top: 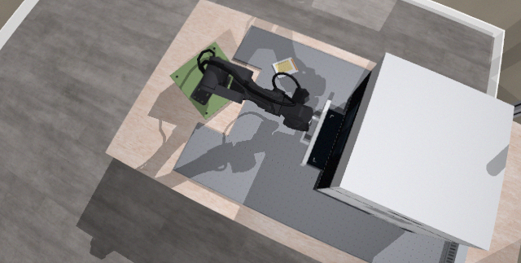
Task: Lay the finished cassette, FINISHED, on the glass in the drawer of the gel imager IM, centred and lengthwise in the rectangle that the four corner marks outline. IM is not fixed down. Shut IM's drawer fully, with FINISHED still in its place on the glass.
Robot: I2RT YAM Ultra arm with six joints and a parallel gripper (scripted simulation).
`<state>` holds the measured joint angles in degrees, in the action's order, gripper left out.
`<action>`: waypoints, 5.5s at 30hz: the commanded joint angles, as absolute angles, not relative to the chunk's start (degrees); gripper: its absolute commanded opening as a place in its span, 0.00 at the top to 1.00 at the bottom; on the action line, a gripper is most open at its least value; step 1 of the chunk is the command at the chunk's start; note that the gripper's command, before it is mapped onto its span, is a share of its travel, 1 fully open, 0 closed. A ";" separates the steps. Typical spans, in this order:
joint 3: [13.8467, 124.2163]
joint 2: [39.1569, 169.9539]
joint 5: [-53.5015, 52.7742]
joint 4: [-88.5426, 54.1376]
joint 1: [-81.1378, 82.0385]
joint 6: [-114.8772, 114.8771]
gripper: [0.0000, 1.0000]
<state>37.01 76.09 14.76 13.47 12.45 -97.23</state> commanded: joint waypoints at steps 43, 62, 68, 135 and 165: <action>36.59 70.88 16.87 -0.77 14.06 -94.07 1.00; 33.17 68.06 17.08 -0.22 14.33 -93.90 1.00; 33.17 68.06 17.08 -0.22 14.33 -93.90 1.00; 30.92 62.89 18.27 -10.71 15.37 -91.06 1.00; 31.12 62.79 18.19 -10.75 15.39 -91.04 1.00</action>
<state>31.86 64.64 17.80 -6.20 14.59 -92.14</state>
